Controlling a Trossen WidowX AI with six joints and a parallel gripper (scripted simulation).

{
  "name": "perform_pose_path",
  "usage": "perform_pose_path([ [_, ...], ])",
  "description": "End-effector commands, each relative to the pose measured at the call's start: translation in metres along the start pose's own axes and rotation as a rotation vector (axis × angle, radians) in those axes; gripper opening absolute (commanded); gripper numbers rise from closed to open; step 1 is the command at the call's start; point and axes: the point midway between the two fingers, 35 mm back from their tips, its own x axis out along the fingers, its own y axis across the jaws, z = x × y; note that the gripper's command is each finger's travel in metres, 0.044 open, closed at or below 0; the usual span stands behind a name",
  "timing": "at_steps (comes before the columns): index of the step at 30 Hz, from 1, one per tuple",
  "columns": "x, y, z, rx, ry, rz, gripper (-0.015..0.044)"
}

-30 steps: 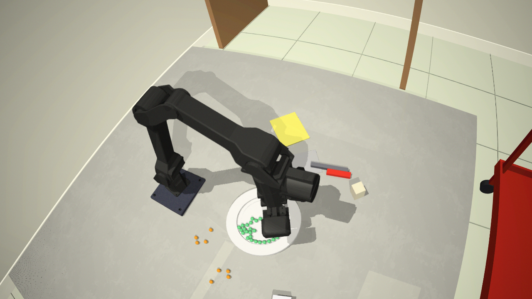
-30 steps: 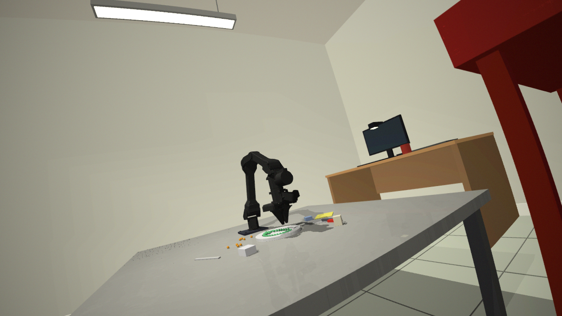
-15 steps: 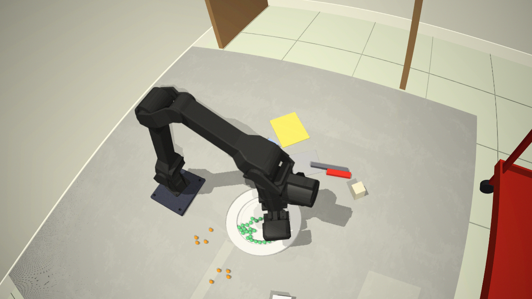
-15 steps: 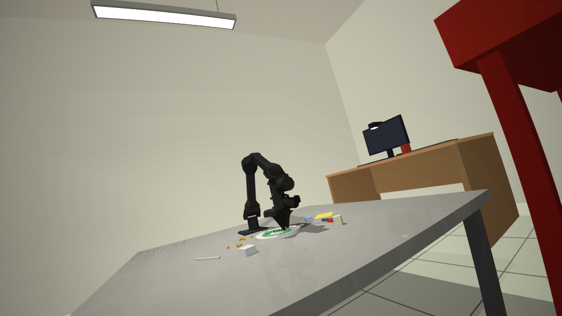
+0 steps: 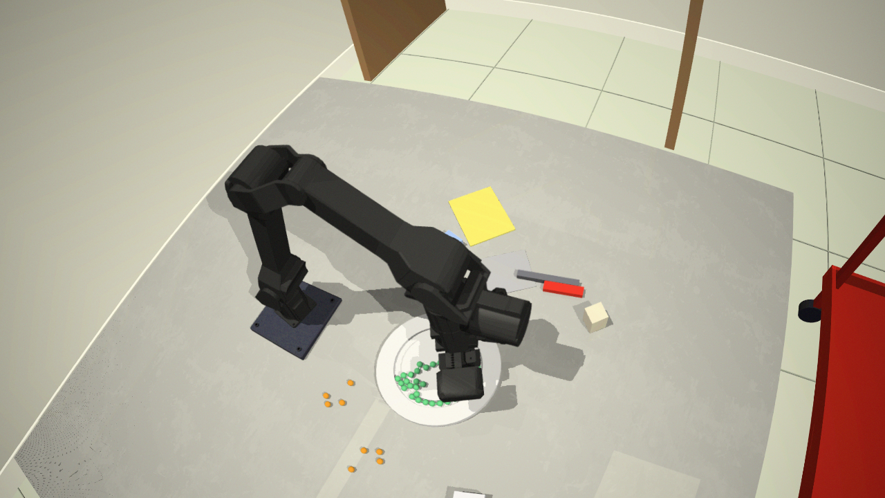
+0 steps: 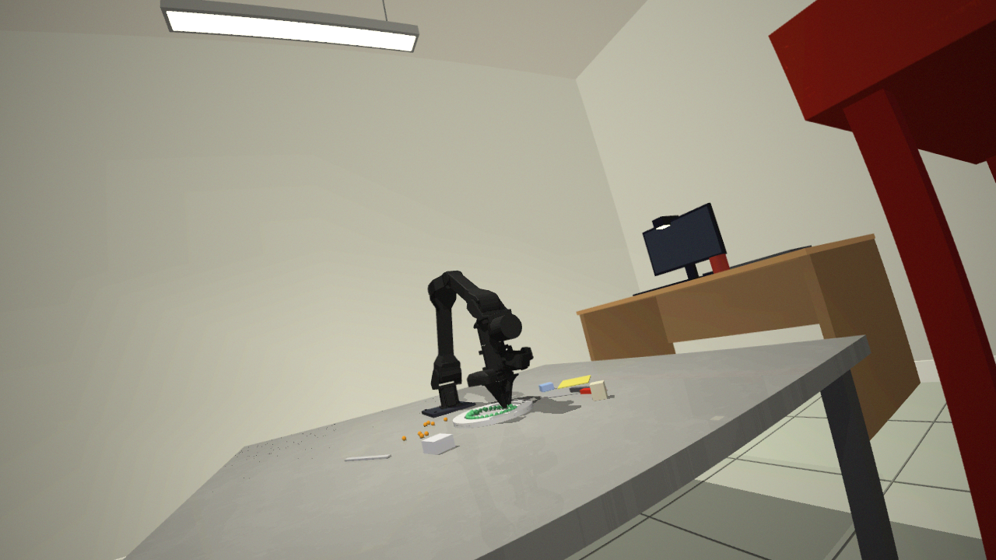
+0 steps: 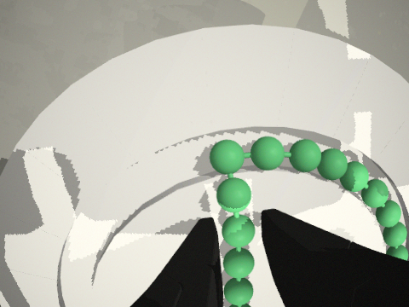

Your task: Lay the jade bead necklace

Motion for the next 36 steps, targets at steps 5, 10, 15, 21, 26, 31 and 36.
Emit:
perform_pose_path([
  [5, -0.0004, 0.0000, 0.0000, 0.000, 0.000, 0.000, 0.0000],
  [10, -0.0004, 0.0000, 0.0000, 0.000, 0.000, 0.000, 0.0000],
  [15, -0.0004, 0.0000, 0.0000, 0.000, 0.000, 0.000, 0.0000],
  [21, -0.0004, 0.0000, 0.0000, 0.000, 0.000, 0.000, 0.0000],
  [26, -0.0004, 0.0000, 0.0000, 0.000, 0.000, 0.000, 0.0000],
  [31, -0.0061, 0.0002, -0.0007, -0.006, 0.003, 0.001, 0.0000],
  [36, -0.0061, 0.0041, 0.0024, -0.006, 0.003, 0.001, 0.0000],
])
